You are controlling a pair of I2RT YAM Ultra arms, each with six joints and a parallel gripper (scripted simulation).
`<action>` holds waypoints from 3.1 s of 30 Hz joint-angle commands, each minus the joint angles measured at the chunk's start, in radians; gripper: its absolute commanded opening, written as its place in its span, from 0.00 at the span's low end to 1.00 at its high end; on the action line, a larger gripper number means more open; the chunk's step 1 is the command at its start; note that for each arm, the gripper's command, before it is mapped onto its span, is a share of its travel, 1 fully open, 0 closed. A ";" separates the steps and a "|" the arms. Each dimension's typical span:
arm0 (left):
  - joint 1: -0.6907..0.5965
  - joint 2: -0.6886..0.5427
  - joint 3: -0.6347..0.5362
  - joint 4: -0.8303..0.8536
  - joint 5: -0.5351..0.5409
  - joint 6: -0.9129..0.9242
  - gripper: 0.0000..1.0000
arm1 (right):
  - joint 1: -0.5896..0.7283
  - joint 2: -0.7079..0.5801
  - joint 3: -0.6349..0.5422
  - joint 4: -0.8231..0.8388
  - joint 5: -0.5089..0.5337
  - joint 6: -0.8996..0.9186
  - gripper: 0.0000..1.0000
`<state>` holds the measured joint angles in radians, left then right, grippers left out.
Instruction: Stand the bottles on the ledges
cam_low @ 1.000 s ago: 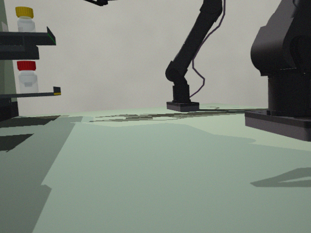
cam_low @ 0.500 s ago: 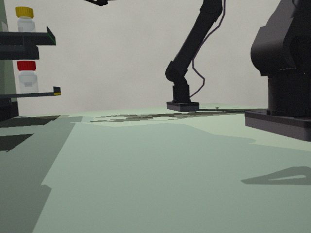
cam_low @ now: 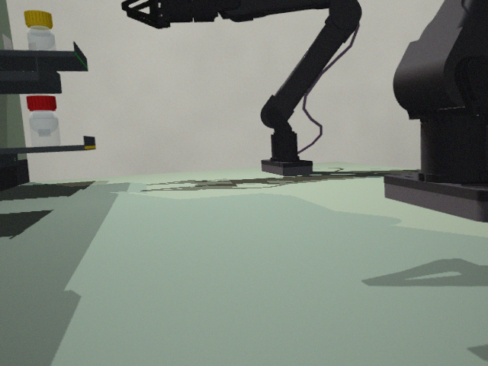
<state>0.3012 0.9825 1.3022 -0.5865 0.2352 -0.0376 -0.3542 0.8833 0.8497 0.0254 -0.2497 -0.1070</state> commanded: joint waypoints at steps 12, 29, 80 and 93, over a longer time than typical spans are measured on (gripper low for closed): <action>-0.003 -0.185 -0.511 0.369 -0.005 0.002 1.00 | 0.202 -0.062 -0.417 0.375 0.155 0.015 1.00; -0.009 -0.219 -0.745 0.515 -0.006 -0.001 1.00 | 0.262 -0.016 -0.517 0.459 0.186 0.015 1.00; -0.009 -0.216 -0.745 0.518 -0.006 -0.001 1.00 | -0.108 0.066 -0.463 0.511 -0.074 -0.007 1.00; -0.031 -0.021 -0.716 0.893 -0.035 0.024 0.81 | -0.111 -0.025 -0.267 0.134 -0.088 0.001 1.00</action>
<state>0.2863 0.8902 0.5488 0.1249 0.2176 -0.0284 -0.4503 0.9092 0.4694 0.2874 -0.3241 -0.1074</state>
